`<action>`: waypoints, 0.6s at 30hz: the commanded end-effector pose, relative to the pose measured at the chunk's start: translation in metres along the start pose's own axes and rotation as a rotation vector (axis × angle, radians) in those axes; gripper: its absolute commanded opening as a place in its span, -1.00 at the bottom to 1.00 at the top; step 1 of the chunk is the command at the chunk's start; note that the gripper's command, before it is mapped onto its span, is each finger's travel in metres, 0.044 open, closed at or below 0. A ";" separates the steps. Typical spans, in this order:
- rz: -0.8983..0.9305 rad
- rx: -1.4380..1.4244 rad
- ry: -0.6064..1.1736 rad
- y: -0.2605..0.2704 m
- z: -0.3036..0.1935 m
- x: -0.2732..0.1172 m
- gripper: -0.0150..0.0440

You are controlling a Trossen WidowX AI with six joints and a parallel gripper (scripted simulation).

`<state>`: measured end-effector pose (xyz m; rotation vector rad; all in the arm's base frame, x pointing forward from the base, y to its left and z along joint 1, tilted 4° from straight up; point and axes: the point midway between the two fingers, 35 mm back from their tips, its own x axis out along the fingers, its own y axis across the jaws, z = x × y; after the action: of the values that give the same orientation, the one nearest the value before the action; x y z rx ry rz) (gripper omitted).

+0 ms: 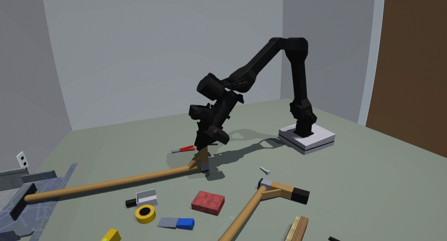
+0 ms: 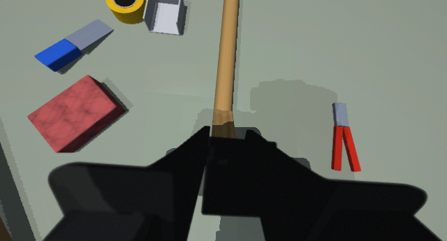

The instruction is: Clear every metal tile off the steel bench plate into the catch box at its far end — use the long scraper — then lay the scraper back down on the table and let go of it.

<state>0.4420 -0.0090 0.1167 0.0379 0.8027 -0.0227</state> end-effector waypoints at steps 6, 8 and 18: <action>-0.003 0.004 -0.017 0.000 0.016 0.005 -0.49; -0.003 0.004 -0.017 0.000 0.018 0.006 -0.49; -0.003 0.004 -0.018 0.000 0.028 0.014 -0.49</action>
<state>0.4653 -0.0093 0.1198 0.0380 0.8008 -0.0227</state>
